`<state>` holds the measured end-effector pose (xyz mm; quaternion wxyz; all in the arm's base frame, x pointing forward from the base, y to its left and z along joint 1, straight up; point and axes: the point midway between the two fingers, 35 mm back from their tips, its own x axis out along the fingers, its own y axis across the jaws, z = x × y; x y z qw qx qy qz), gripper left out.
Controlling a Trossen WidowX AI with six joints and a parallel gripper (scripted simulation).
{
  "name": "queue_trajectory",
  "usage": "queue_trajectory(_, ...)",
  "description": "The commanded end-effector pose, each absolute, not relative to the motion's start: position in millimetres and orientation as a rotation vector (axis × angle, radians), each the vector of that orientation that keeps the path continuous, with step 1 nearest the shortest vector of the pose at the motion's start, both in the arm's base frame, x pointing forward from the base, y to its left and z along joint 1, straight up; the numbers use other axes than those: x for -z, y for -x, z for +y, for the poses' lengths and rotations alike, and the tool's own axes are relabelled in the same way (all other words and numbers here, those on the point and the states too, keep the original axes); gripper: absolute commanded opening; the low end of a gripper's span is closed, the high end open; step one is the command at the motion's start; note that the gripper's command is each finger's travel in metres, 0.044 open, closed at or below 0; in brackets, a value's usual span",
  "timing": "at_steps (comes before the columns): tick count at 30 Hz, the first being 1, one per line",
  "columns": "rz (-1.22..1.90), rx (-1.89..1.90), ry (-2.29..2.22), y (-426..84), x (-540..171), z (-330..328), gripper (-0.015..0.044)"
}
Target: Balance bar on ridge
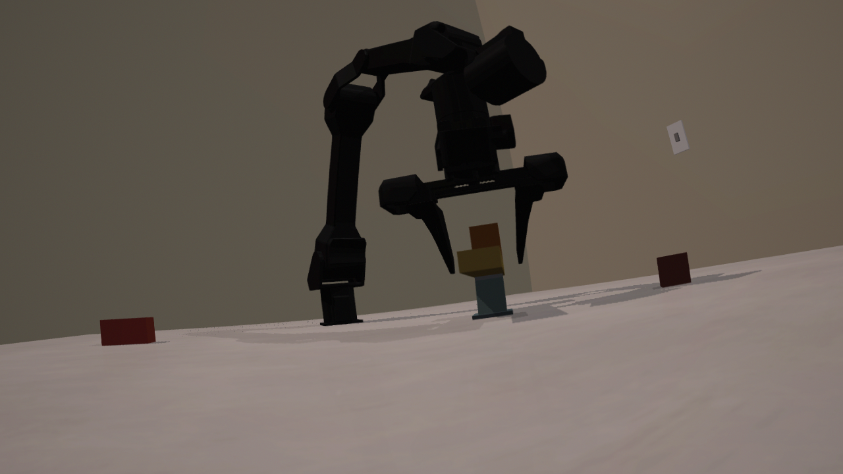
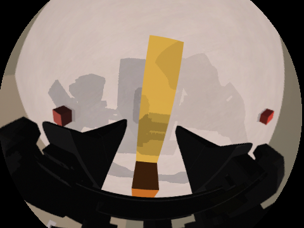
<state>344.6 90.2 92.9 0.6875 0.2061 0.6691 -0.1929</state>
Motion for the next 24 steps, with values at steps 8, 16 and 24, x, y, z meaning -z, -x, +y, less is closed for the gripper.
queue_trajectory(8, 1.498, 0.432, -0.461, -347.8, -124.1, 91.0, 0.0440)
queue_trajectory(16, 1.498, 0.432, -0.461, -341.7, -192.8, 89.4, 0.0440)
queue_trajectory(24, 1.498, 0.432, -0.461, -341.7, -192.8, 89.4, 0.0440)
